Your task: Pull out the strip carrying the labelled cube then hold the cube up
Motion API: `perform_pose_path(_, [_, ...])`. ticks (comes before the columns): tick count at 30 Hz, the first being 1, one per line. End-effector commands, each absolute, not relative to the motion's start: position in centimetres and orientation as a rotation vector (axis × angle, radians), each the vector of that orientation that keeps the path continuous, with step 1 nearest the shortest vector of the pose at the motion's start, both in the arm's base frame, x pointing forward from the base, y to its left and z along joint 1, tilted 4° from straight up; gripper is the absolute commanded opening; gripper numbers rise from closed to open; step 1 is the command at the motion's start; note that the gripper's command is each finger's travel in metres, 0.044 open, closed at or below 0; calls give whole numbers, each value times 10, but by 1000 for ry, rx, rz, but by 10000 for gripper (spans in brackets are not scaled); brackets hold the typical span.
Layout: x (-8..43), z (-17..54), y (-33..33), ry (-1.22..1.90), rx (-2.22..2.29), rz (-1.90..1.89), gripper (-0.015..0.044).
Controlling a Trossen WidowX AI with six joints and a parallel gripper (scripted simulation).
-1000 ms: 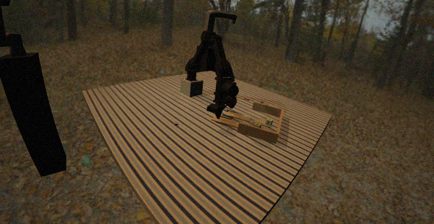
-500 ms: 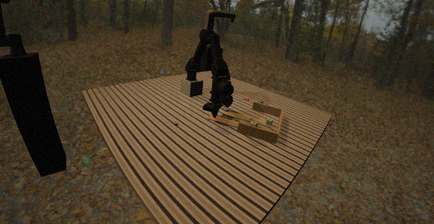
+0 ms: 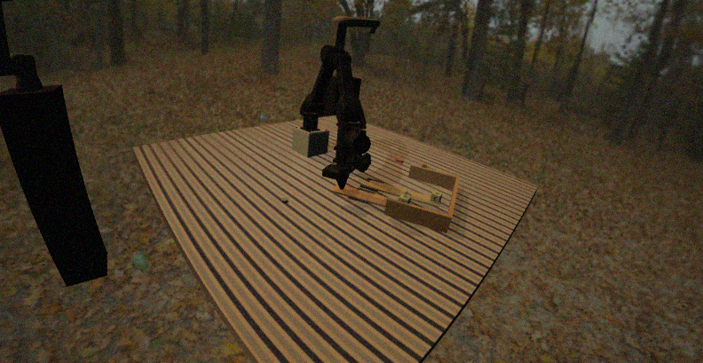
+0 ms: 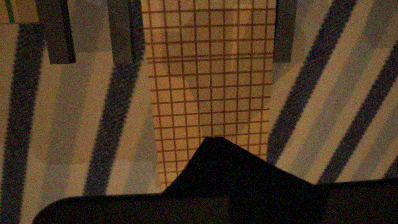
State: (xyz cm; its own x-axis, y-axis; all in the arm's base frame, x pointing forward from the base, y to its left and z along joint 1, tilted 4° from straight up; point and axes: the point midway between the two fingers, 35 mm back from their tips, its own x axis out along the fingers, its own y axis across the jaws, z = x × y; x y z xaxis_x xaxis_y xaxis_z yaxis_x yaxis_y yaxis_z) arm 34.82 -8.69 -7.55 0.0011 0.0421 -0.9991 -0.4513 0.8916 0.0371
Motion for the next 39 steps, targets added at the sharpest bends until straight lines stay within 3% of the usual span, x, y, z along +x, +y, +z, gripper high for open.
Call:
perform_pose_path(1, [334, -81, -92, 1556, -332, 396, 0])
perform_pose_path(39, [284, -82, -117, 1561, -333, 395, 0])
